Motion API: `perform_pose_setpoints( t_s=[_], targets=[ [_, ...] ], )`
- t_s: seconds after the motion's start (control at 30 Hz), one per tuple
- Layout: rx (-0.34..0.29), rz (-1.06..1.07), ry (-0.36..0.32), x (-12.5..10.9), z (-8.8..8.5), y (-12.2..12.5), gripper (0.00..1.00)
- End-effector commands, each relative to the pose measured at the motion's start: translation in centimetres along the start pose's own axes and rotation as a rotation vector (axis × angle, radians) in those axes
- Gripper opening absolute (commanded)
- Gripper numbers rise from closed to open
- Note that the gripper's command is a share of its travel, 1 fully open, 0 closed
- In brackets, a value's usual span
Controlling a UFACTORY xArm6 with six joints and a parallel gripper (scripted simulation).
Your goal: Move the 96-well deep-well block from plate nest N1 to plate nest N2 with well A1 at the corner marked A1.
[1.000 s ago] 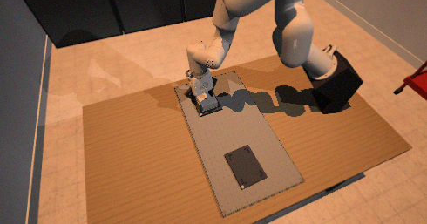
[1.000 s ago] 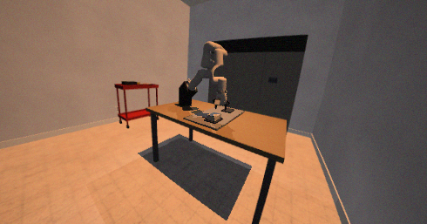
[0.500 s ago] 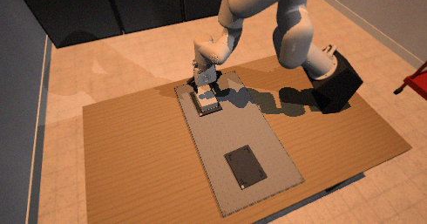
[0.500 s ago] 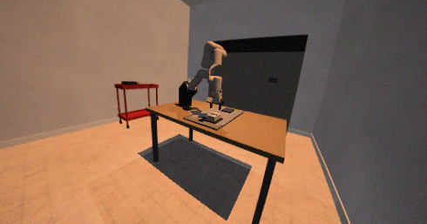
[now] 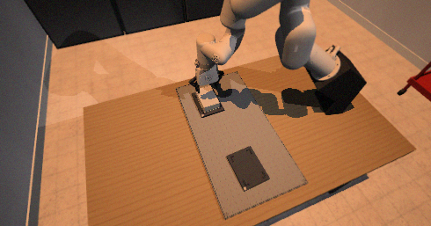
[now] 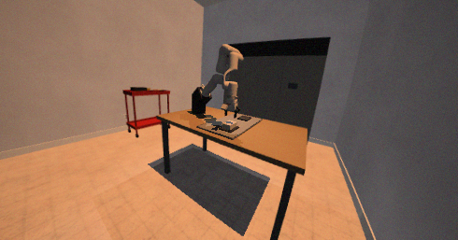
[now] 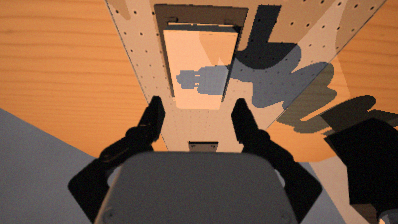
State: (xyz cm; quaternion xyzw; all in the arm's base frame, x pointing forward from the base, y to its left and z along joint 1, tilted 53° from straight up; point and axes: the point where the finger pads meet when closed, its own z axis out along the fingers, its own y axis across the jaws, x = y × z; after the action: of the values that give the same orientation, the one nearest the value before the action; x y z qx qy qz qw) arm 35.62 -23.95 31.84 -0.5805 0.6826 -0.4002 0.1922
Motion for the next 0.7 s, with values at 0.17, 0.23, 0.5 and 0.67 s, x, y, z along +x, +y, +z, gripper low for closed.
perform_pose_setpoints(
  t_s=[0.17,0.23,0.5,0.67],
  targets=[
    [0.002,0.000,0.001,0.0,1.0,-0.1,1.00],
    [0.002,0.000,0.001,0.0,1.4,-0.1,1.00],
    [0.002,0.000,0.001,0.0,2.6,-0.1,1.00],
    [0.002,0.000,0.001,0.0,3.2,-0.1,1.00]
  ],
)
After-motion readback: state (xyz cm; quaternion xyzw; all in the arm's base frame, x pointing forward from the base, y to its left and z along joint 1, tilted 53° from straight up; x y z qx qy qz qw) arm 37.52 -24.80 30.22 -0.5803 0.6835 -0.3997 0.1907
